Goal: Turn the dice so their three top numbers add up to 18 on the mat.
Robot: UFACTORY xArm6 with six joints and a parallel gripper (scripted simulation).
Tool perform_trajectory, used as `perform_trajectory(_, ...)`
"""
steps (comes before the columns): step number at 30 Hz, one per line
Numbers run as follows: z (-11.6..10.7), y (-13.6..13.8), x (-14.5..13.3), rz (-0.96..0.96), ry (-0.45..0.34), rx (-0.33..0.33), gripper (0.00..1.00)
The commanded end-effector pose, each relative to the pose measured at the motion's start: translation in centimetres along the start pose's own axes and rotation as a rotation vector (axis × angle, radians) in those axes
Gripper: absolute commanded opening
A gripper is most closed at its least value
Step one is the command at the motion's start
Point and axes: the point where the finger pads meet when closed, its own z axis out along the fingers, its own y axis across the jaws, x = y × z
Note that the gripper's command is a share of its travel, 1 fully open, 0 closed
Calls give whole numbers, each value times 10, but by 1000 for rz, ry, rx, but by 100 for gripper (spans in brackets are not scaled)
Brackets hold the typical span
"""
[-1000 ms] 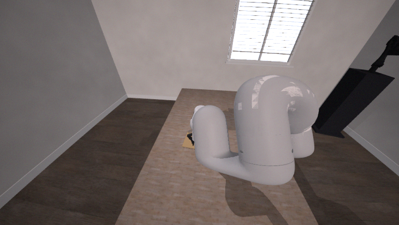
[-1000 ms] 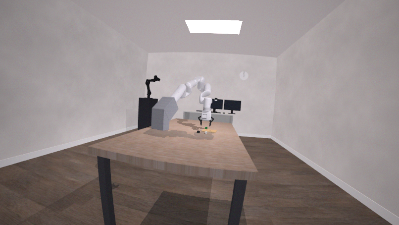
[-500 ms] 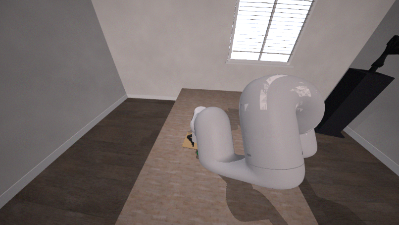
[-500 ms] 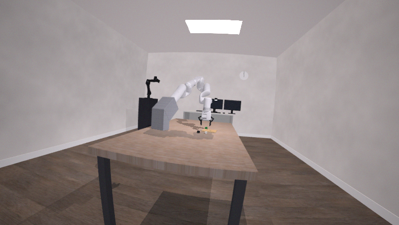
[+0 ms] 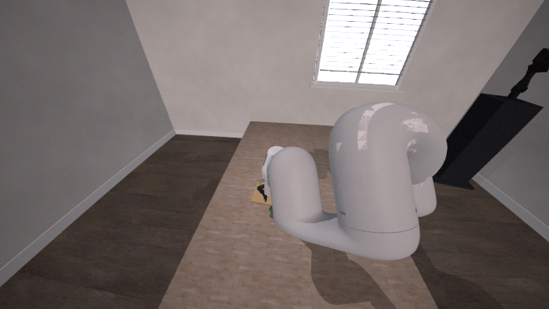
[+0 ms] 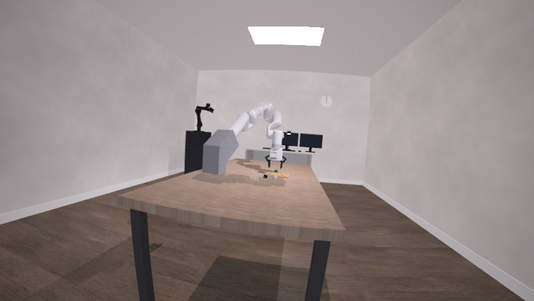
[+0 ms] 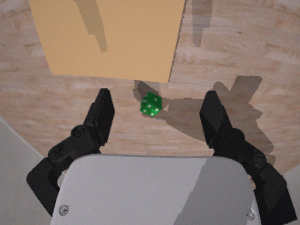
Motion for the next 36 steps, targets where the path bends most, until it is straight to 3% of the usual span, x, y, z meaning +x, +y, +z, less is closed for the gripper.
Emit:
perform_trajectory(1, -1, -1, 0, 0, 1, 2, 100)
perform_trajectory(18, -5, -1, 0, 0, 1, 2, 100)
perform_trajectory(22, -25, -1, 0, 0, 1, 2, 100)
perform_trajectory(31, -95, -1, 0, 0, 1, 2, 100)
perform_trajectory(36, -108, -1, 0, 0, 1, 2, 100)
